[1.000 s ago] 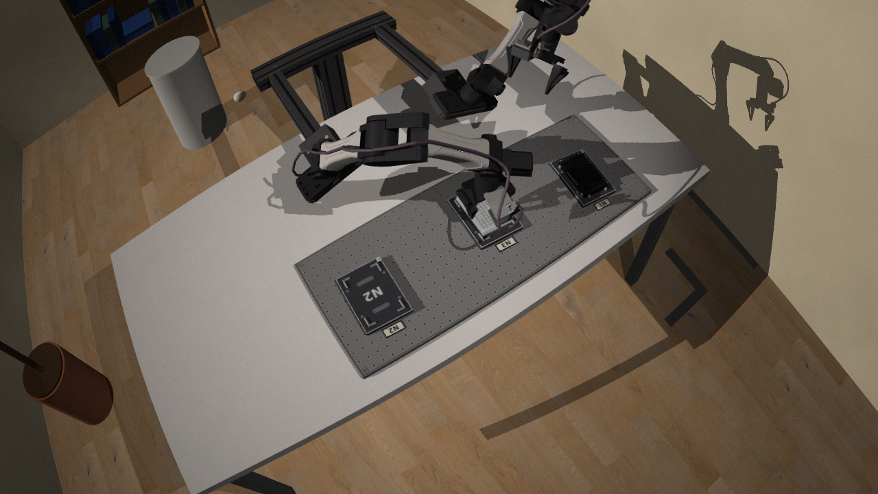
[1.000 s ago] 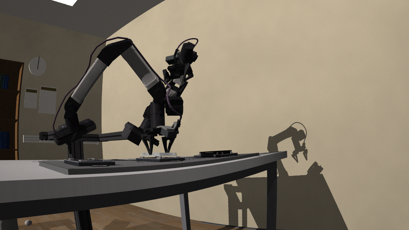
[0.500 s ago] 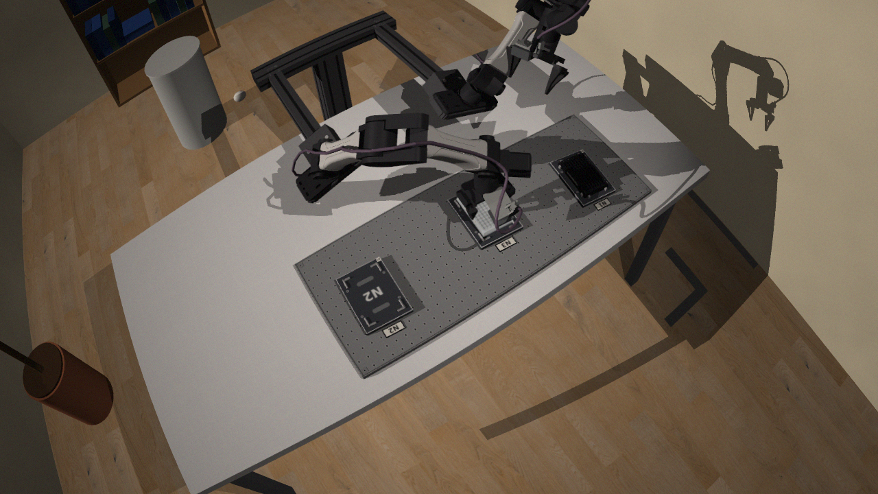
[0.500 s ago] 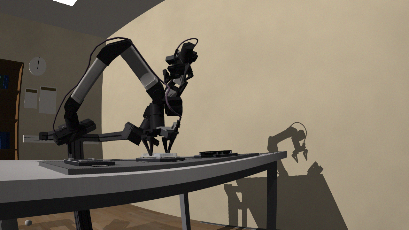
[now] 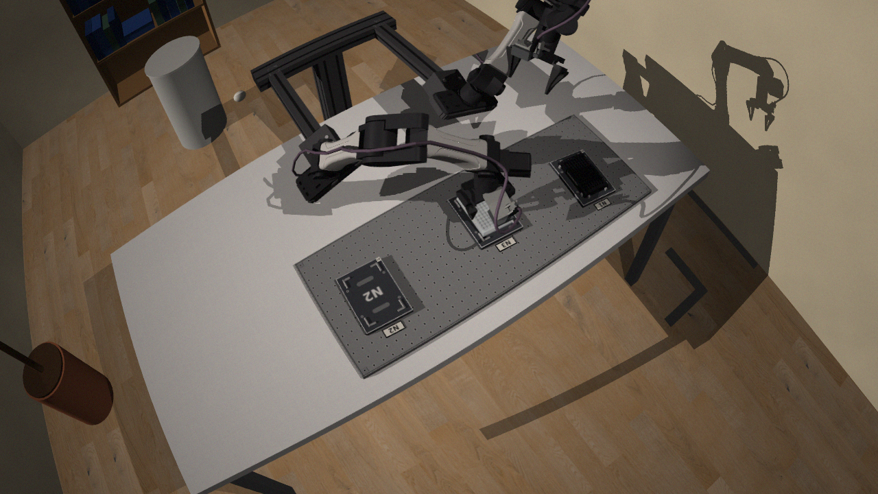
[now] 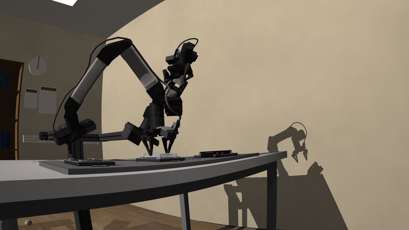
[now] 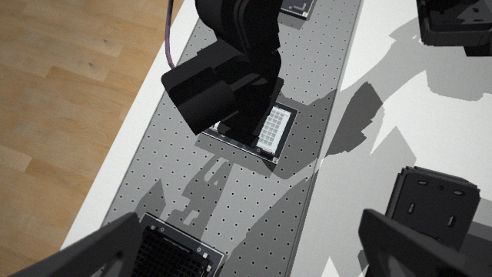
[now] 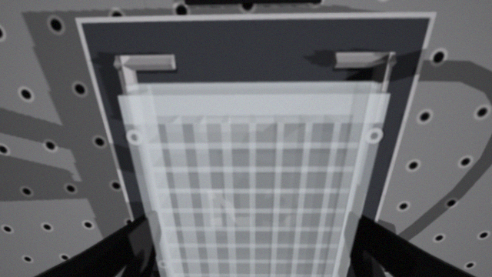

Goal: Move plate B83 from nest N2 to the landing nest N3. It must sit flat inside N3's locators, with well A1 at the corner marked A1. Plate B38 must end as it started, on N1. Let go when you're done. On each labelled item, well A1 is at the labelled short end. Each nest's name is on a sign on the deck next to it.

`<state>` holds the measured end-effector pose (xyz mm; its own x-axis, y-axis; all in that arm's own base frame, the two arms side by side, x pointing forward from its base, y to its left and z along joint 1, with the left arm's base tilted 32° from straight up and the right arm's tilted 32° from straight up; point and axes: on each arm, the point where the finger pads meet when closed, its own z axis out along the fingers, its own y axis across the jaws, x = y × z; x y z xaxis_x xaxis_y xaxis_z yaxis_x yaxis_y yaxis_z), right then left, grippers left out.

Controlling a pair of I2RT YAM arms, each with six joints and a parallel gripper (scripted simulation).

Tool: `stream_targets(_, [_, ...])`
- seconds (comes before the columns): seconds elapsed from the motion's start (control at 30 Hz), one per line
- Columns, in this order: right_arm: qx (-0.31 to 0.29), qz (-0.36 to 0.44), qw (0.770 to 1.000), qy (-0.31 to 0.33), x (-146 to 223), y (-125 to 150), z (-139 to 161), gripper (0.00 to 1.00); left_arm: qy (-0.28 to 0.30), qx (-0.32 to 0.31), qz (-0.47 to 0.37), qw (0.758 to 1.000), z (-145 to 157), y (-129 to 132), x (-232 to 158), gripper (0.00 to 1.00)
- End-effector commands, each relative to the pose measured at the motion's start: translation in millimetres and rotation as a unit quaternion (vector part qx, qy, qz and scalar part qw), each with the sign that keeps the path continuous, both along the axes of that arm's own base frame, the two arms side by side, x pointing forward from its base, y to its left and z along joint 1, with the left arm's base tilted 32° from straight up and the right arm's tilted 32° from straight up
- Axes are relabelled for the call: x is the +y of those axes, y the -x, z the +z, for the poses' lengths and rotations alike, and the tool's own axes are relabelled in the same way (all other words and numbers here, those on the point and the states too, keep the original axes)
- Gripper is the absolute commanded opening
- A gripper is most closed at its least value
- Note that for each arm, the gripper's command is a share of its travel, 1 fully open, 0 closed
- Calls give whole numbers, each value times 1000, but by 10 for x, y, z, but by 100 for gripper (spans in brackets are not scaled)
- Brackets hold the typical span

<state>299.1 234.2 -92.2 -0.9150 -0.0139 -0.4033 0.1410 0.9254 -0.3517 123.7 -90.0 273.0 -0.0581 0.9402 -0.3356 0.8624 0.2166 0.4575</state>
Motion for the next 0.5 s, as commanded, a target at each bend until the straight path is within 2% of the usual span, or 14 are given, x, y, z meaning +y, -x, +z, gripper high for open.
stream_targets(0.0, [-10, -1, 1000, -2, 16, 7, 20, 80, 2, 1, -2, 1000, 25, 3, -10, 100])
stream_targets(0.47, [-9, 7, 1000, -8, 135, 103, 211, 80, 2, 1, -2, 1000, 25, 3, -10, 100])
